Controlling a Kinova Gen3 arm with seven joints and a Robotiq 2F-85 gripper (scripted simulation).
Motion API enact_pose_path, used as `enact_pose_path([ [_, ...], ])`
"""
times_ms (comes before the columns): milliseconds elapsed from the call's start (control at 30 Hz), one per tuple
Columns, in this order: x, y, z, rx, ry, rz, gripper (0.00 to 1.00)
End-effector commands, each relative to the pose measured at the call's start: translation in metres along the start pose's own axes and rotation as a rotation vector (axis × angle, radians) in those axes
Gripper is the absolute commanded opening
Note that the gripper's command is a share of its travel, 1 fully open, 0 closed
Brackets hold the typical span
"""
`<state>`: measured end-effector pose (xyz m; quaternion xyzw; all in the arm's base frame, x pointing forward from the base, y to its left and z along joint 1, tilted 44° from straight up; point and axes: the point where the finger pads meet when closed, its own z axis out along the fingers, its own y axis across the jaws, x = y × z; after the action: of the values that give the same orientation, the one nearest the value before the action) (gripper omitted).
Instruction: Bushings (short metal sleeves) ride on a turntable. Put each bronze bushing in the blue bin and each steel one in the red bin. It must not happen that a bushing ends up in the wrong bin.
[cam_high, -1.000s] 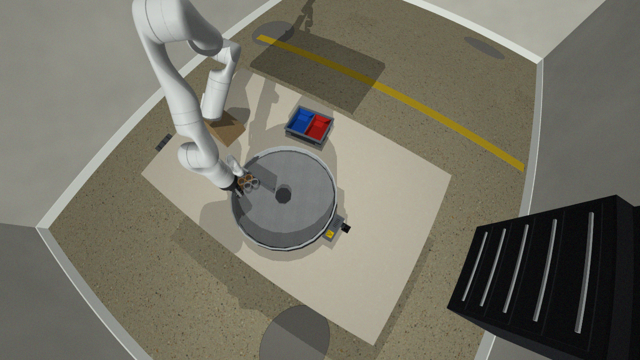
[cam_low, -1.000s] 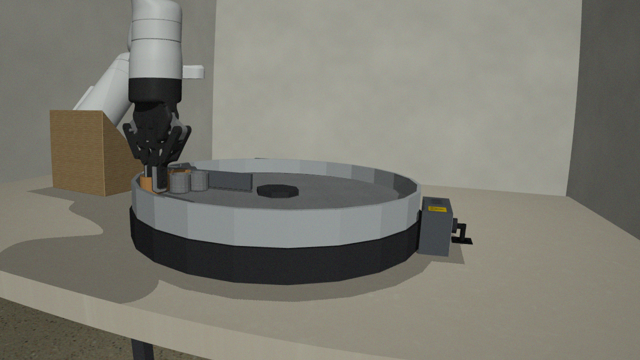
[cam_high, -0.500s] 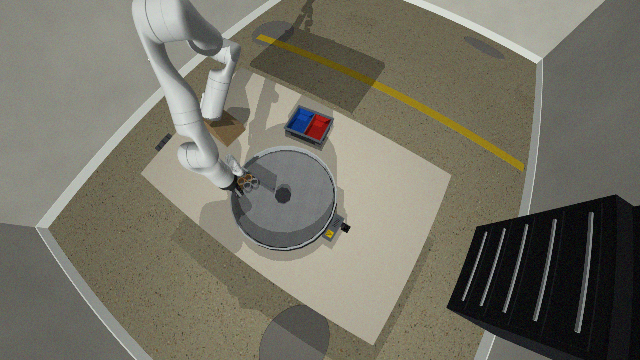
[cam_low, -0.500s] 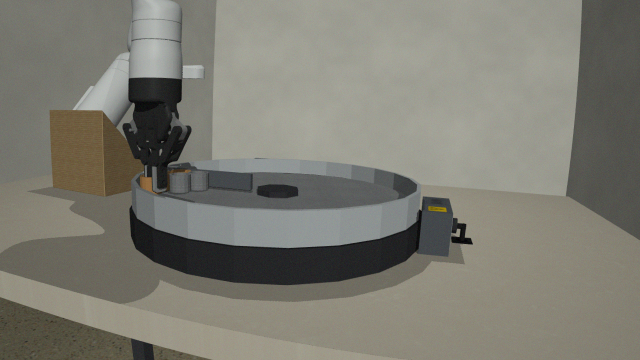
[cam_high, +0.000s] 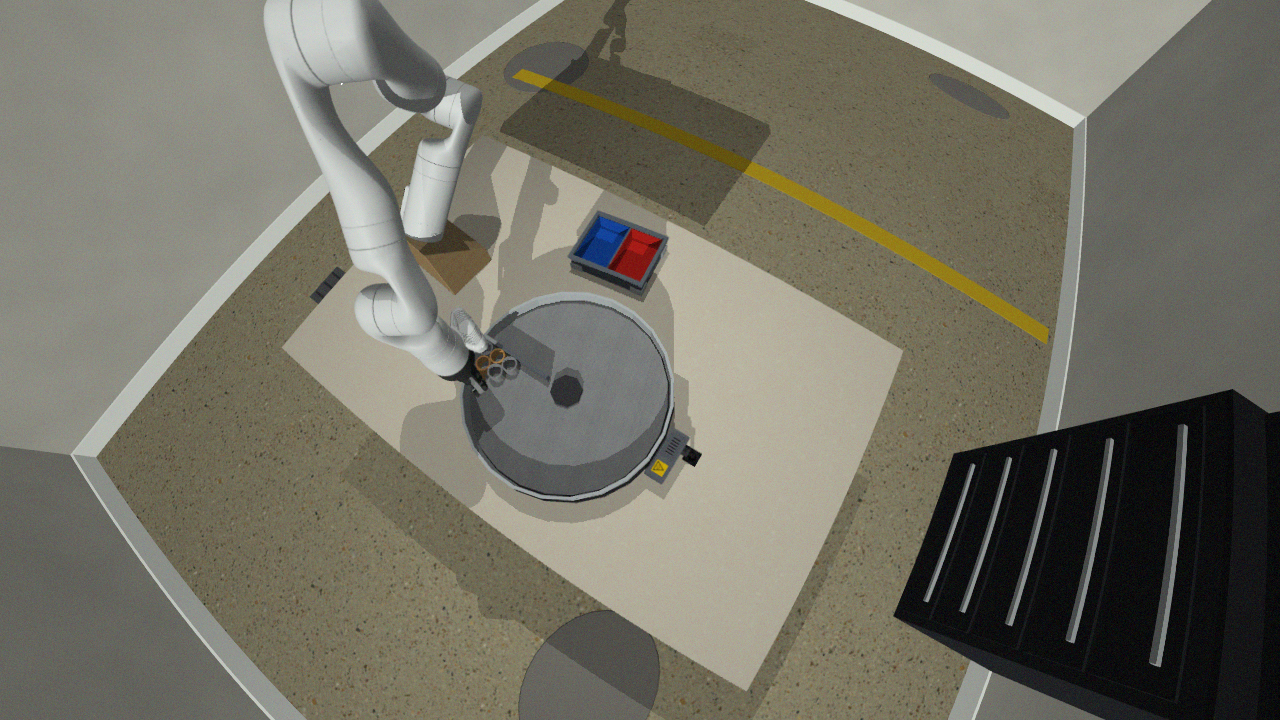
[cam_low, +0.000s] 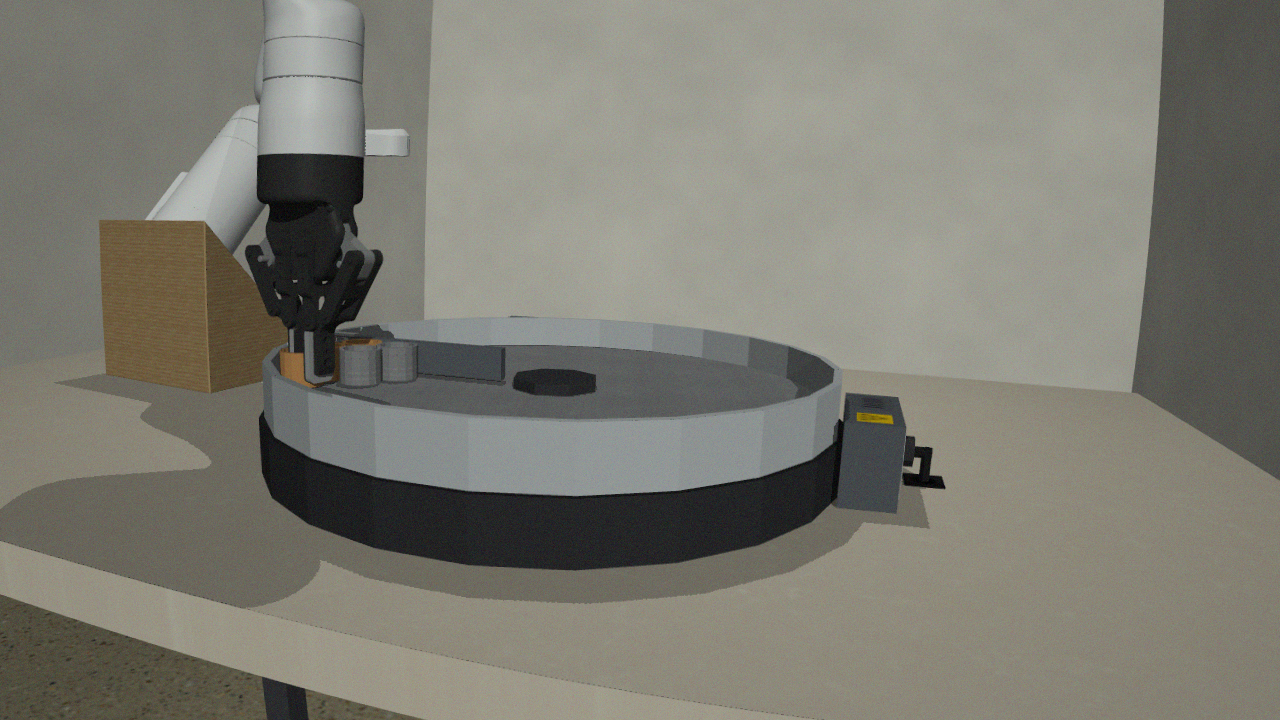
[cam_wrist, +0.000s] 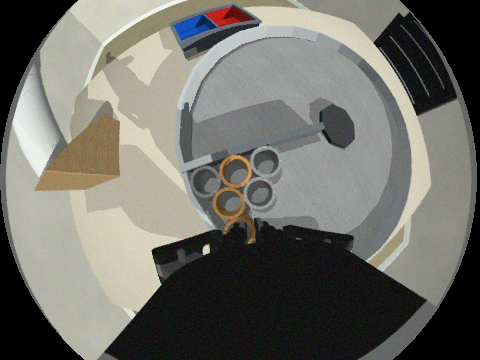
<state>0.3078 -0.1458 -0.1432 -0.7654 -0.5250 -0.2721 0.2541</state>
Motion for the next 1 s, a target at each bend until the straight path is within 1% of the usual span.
enact_pose_path([
  [0,-0.0005,0.0005,-0.0028,-0.002,-0.002,0.000,0.00],
  [967,-0.0004,0.0005,-0.0109,-0.001,-0.001,0.000,0.00],
])
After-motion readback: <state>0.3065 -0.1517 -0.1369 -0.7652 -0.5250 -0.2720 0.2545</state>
